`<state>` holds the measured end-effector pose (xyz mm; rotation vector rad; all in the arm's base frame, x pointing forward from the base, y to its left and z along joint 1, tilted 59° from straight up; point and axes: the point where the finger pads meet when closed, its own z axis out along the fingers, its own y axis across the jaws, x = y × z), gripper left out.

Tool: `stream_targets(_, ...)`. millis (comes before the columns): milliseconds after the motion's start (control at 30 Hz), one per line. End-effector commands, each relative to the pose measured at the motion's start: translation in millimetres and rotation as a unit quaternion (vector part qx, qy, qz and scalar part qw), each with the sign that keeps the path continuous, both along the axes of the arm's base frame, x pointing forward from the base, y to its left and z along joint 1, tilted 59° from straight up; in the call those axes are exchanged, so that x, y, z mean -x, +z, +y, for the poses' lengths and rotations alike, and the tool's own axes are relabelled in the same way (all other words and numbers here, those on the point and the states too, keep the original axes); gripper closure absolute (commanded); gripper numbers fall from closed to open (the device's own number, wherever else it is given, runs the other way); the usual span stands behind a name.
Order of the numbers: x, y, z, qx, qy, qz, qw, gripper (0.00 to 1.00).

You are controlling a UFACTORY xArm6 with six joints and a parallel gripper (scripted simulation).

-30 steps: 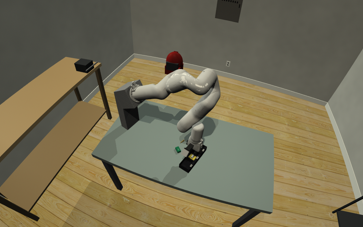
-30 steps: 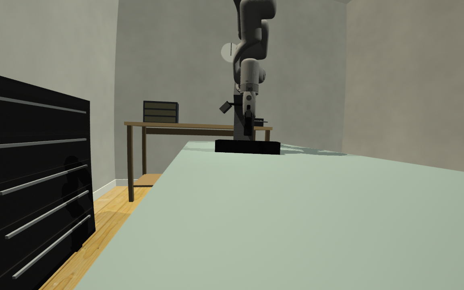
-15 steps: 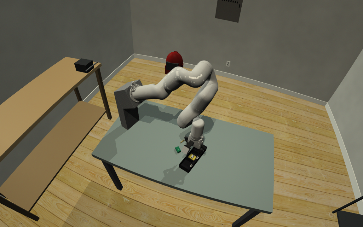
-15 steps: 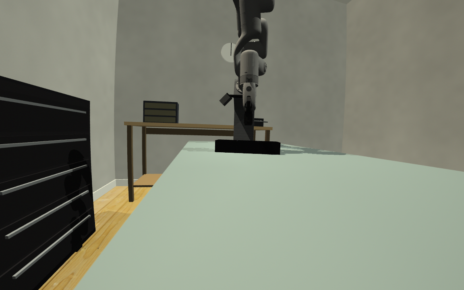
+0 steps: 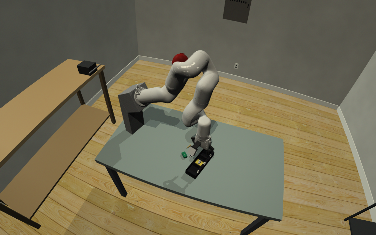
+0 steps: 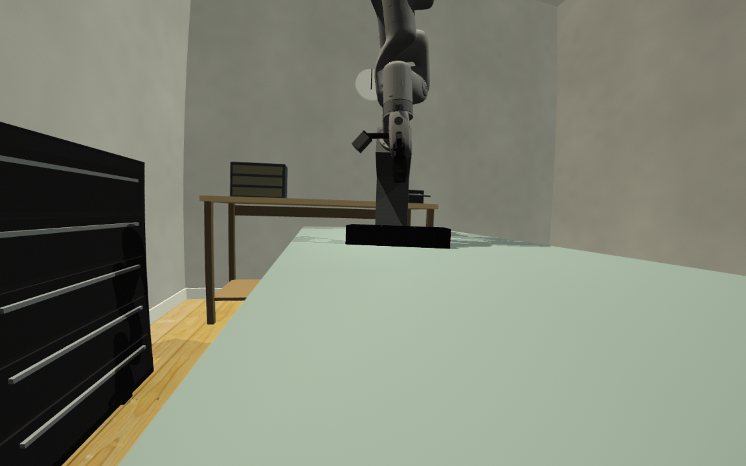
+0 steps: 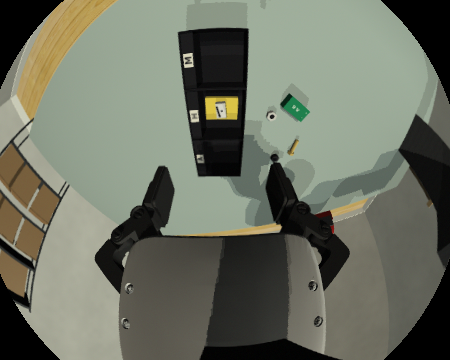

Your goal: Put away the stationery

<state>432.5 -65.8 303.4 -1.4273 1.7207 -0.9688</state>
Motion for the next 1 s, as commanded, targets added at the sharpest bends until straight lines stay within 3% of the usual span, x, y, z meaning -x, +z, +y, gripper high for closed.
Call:
stream_targets(0, 15.7, 10.3, 3.2, 0.012, -0.024, 0.018, 0.999, 0.0)
stream_targets(233, 38.5, 24.2, 7.8, 0.012, -0.025, 0.018, 0.999, 0.0)
stream_targets(967, 38.5, 24.2, 7.8, 0.012, -0.024, 0.018, 0.999, 0.0)
